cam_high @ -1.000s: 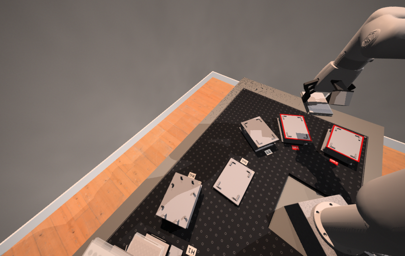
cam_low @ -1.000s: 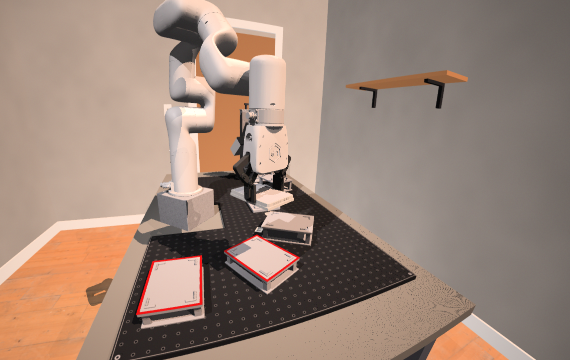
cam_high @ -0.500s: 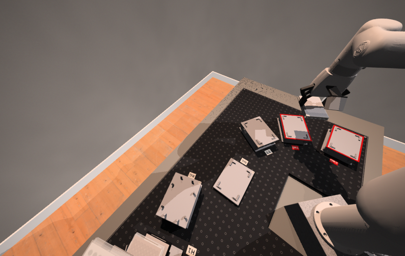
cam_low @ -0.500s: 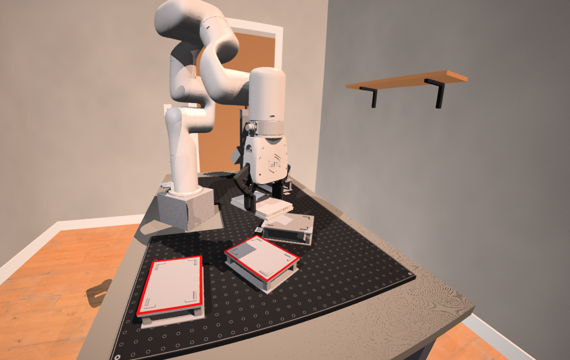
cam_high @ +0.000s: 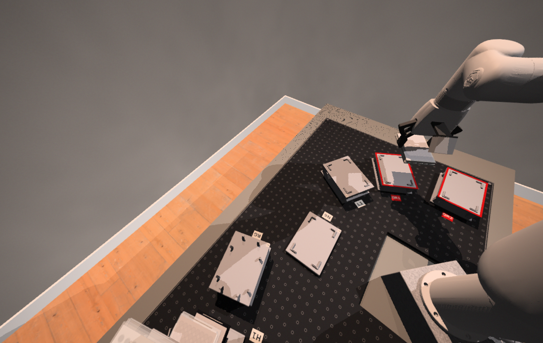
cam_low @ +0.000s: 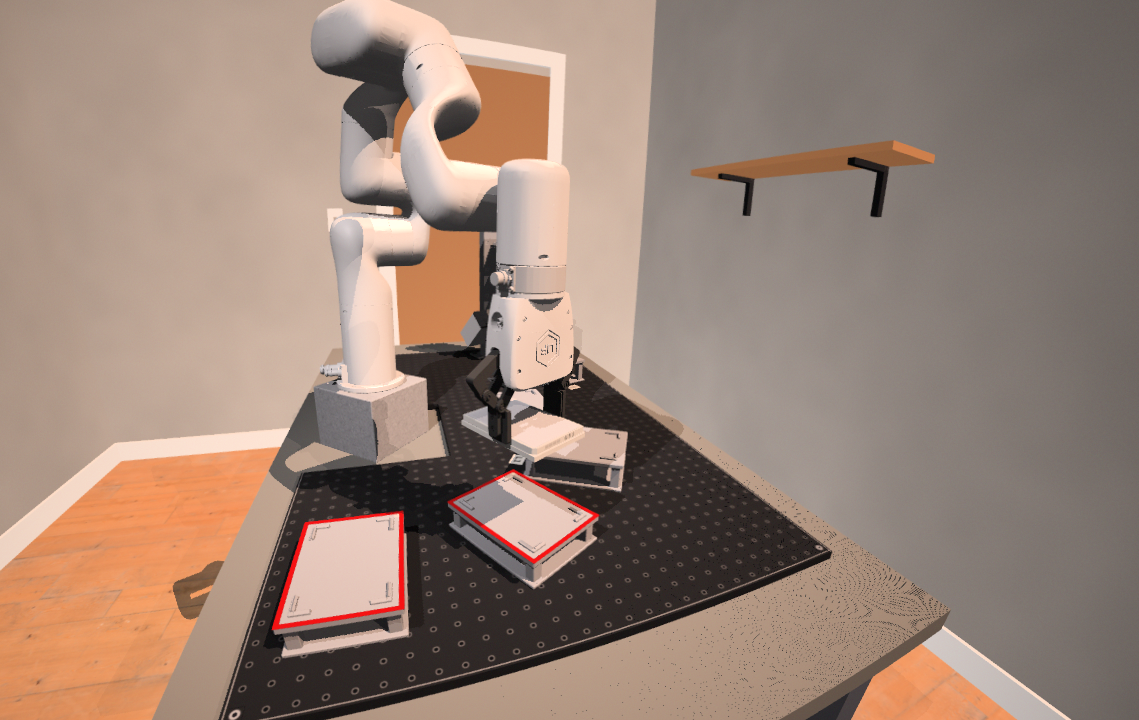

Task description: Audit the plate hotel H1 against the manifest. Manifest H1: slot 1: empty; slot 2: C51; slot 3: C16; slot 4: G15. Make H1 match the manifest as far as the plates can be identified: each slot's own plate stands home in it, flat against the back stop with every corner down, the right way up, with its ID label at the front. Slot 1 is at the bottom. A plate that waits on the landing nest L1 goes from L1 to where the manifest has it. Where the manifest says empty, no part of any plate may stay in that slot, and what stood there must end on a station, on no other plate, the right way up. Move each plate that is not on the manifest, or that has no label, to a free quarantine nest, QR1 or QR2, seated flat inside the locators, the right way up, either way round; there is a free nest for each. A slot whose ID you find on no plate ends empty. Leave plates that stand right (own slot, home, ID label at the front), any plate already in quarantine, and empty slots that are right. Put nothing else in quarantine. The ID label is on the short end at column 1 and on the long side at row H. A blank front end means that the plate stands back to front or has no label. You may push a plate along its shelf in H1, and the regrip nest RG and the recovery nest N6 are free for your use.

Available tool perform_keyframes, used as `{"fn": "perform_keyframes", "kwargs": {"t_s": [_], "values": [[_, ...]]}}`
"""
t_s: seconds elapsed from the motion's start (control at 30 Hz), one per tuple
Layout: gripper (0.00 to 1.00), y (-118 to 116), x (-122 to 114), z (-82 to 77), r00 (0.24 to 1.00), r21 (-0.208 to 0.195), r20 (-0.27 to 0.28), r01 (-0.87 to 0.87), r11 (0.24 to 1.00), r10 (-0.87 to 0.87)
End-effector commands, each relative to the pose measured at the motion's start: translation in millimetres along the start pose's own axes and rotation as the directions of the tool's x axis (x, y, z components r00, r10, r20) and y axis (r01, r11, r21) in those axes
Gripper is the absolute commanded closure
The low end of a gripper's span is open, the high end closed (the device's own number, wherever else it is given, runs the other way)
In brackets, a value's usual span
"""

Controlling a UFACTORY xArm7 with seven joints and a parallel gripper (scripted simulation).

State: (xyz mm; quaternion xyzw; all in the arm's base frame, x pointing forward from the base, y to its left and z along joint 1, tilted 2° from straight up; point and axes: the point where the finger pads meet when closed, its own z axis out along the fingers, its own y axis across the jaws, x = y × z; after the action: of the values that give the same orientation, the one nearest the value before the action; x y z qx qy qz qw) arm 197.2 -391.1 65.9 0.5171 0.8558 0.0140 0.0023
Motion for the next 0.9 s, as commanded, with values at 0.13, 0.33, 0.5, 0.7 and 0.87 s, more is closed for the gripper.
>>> {"fn": "perform_keyframes", "kwargs": {"t_s": [0.13, 0.33, 0.5, 0.7, 0.87], "values": [[1.00, -0.1, -1.9, 8.4, 1.000, 0.000, 0.005, 0.000, 1.000, 0.000], [1.00, -0.1, -2.0, 18.4, 1.000, 0.000, 0.005, 0.000, 1.000, 0.000], [1.00, -0.1, -2.0, 25.1, 1.000, 0.000, 0.005, 0.000, 1.000, 0.000], [1.00, -0.1, -2.0, 33.4, 1.000, 0.000, 0.005, 0.000, 1.000, 0.000], [1.00, -0.1, -2.0, 41.8, 1.000, 0.000, 0.005, 0.000, 1.000, 0.000]]}}
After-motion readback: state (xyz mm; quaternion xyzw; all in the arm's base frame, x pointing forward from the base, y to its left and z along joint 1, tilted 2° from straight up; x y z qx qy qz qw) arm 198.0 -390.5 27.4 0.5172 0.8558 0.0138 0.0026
